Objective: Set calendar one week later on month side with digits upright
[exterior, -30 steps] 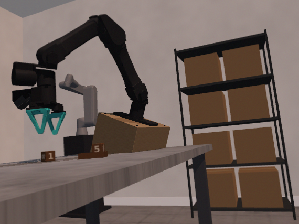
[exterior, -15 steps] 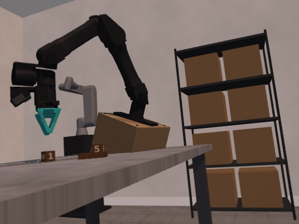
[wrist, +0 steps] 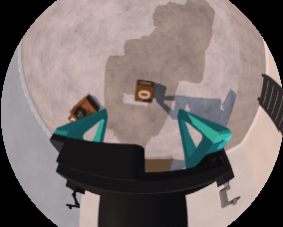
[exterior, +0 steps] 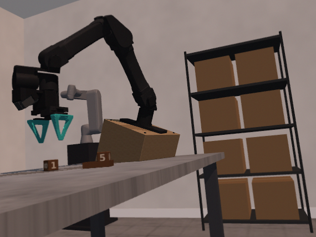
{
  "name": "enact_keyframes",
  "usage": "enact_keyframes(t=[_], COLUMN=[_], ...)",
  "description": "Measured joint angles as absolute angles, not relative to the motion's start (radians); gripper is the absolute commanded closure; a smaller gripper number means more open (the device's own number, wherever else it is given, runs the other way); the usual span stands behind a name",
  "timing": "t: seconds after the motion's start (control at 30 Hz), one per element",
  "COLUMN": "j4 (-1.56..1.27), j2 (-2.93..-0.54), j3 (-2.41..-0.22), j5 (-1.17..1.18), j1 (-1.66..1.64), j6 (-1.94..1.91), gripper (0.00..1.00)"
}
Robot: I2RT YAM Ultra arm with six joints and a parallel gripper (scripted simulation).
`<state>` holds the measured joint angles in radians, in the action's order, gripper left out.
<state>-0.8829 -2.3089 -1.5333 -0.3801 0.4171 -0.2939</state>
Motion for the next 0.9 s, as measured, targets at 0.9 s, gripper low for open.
enact_keyframes(t=[0.9], j4=[-0.884], j2=[-2.302], j3=[-1.533], j5=[-0.379], j1=[0.42], j6=[-1.236], gripper=[0.0])
